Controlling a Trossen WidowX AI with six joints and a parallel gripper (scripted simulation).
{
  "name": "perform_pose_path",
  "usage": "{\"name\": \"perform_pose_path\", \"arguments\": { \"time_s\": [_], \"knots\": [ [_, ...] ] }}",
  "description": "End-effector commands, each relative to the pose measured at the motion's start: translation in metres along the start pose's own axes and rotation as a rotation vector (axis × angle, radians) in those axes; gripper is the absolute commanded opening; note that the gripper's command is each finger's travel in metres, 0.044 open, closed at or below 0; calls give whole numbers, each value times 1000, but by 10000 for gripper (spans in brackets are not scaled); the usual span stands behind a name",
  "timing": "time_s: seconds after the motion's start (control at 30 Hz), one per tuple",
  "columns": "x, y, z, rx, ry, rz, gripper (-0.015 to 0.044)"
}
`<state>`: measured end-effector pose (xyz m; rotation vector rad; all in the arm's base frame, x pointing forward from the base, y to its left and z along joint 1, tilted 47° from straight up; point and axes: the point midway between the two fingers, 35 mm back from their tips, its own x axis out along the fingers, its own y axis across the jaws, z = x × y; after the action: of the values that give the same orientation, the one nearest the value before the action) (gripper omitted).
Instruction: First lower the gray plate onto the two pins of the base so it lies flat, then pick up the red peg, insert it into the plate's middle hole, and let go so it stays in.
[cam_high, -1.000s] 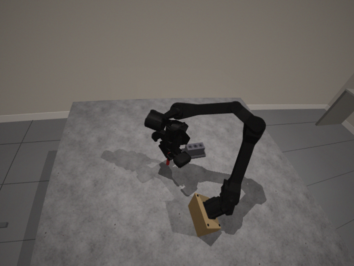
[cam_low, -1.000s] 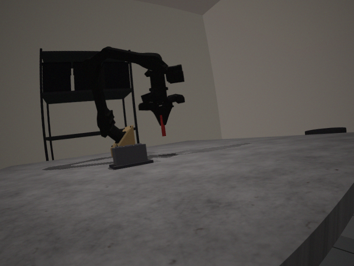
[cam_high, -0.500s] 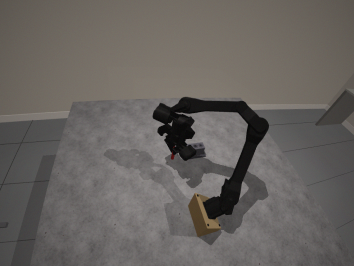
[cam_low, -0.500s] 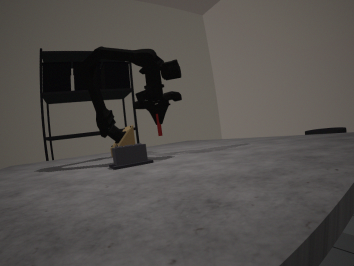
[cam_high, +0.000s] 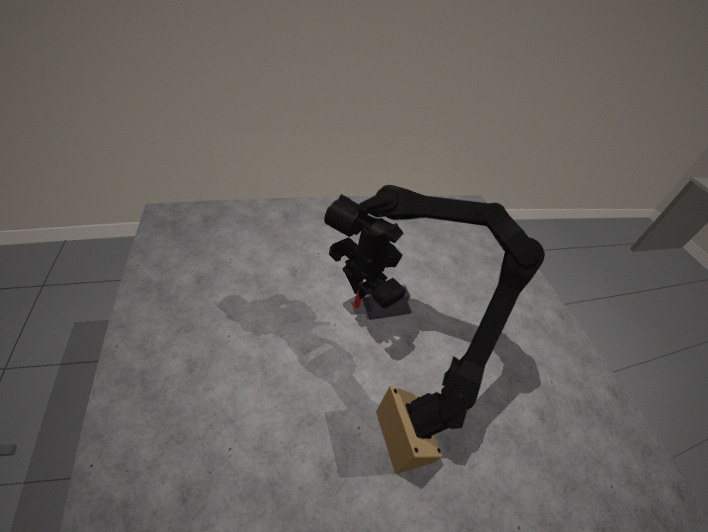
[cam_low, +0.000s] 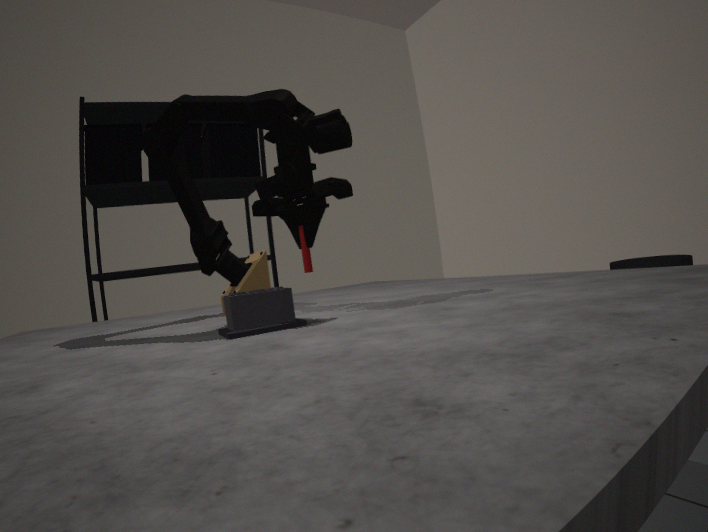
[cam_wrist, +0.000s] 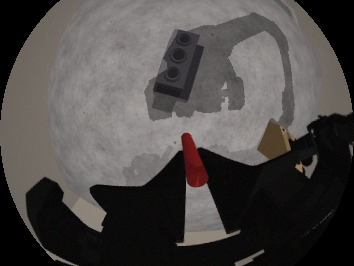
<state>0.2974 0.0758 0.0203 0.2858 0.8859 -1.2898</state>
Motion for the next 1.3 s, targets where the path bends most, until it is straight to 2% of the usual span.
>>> {"name": "perform_pose_path", "arguments": {
  "time_s": [0.0,1.27],
  "knots": [
    [-1,2,13,2,-5,4,0],
    [1,-7,114,13,-29,-11,0]
  ]
}}
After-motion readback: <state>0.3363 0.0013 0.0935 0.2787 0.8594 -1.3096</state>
